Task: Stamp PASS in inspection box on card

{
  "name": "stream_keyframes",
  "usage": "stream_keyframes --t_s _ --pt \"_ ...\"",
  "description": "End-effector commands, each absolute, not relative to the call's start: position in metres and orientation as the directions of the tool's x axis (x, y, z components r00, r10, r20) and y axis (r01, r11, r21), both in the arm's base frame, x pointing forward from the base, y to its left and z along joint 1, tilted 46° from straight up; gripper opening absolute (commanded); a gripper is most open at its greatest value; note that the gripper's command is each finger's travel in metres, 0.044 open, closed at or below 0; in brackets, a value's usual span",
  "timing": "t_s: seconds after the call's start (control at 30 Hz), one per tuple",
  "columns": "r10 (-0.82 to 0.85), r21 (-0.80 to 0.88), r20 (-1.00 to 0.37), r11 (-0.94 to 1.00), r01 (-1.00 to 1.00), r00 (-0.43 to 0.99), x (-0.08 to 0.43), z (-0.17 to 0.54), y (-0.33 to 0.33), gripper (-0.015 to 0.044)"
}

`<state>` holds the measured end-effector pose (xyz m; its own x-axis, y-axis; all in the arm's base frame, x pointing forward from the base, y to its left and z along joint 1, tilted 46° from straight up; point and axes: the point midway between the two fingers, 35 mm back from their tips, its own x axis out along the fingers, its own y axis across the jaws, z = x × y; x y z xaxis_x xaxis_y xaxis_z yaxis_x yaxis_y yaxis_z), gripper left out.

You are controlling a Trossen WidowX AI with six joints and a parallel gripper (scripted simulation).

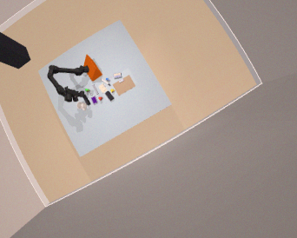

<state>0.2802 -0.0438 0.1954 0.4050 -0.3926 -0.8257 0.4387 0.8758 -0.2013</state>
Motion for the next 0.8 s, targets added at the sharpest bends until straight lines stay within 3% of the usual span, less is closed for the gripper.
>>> stream_keyframes --t_s 0.0,0.17,0.77 --pt "-0.52 -0.451 -0.821 0.843 0.291 0.235 0.245 0.161 -0.044 0.0224" --pt "-0.704 -0.708 -0.703 0.706 0.0 0.105 0.205 0.143 -0.051 0.0224" --pt "-0.707 -0.711 -0.7 0.703 -0.013 0.102 0.201 0.13 -0.059 0.0224"
